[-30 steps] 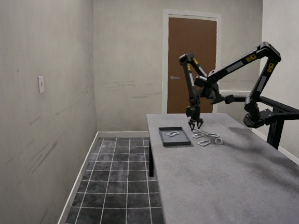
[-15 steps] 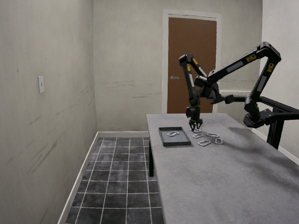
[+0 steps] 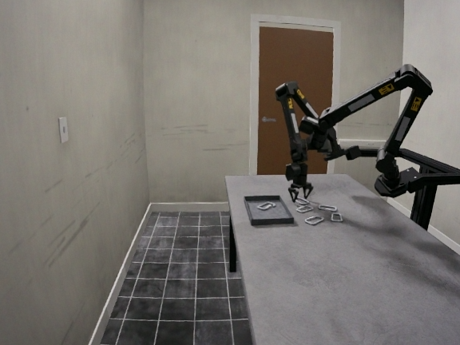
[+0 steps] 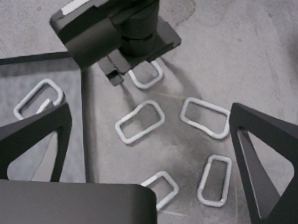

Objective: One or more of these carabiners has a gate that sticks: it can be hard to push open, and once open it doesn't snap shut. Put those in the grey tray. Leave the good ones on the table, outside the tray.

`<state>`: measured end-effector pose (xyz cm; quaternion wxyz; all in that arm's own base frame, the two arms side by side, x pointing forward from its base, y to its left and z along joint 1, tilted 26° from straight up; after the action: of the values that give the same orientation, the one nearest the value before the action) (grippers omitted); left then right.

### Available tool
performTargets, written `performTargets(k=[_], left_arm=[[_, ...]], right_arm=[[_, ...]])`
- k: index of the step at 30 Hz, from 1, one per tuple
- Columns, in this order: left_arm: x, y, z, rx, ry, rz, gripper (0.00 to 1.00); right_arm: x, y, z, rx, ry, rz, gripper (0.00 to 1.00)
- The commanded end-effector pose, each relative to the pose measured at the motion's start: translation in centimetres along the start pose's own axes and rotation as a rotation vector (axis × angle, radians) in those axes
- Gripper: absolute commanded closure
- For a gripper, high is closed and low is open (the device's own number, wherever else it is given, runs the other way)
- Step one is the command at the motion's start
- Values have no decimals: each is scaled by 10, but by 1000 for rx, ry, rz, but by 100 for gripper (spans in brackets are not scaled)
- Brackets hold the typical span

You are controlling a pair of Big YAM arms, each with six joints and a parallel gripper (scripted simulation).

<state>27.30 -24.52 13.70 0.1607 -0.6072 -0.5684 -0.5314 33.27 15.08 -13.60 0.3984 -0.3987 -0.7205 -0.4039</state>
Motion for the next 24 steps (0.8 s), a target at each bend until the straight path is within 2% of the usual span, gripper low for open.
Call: performTargets(k=[1, 2, 5, 9, 12, 24], left_arm=[[8, 16, -8, -27, -10, -31, 0], [8, 16, -8, -27, -10, -31, 0], [8, 16, -8, -27, -10, -31, 0], [8, 16, -8, -27, -10, -31, 0], [8, 16, -8, -27, -10, -31, 0], [8, 16, -8, -27, -10, -31, 0]], right_arm=[[23, 41, 7, 3, 36, -90, 0], [32, 59, 9, 9, 58, -137, 0], [43, 84, 13, 125, 96, -221, 0], [30, 79, 17, 315, 97, -271, 0], [30, 80, 17, 349, 94, -285, 0], [23, 75, 22, 808, 15, -456, 0]])
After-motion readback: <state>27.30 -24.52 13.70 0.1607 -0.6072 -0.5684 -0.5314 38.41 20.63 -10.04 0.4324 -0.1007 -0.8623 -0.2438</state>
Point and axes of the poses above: on each arm, the point where the finger pads meet when closed, its own x axis back along the fingers, its own y axis across the jaws, z = x × y, the point moved 1 cm from there along x, back along the fingers, and after that the axes turned 13 degrees about -x, right-handed, at the moved point
